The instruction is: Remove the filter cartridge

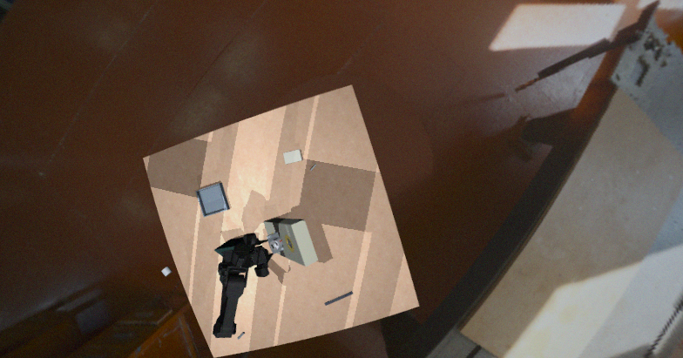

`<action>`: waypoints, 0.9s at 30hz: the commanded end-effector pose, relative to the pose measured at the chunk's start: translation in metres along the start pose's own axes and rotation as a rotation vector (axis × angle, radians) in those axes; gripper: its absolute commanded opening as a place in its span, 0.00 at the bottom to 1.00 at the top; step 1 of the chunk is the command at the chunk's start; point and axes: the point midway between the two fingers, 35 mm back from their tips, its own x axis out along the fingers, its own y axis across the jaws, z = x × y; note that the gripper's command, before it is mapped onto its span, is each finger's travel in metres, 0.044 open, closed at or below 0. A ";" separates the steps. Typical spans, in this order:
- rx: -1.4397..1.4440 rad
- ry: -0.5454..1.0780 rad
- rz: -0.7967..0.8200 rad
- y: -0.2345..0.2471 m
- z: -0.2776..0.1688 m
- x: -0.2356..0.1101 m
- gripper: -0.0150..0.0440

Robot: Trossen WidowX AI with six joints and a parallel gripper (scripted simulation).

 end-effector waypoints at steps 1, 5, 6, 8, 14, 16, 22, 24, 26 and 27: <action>-0.003 0.005 -0.001 0.000 -0.001 0.007 0.77; -0.003 0.005 -0.001 0.000 -0.001 0.014 0.77; -0.003 0.004 -0.001 0.000 -0.001 0.015 0.77; -0.003 0.004 -0.001 0.000 -0.001 0.019 0.77; -0.003 0.004 -0.002 0.000 -0.001 0.028 0.77; -0.002 0.004 -0.003 0.000 -0.001 0.031 0.77; -0.002 0.003 -0.005 -0.001 -0.002 0.040 0.77; 0.002 0.004 0.000 0.000 -0.001 0.037 0.76; 0.002 0.004 0.000 0.000 -0.001 0.037 0.74; 0.002 0.004 0.000 0.000 -0.001 0.037 0.73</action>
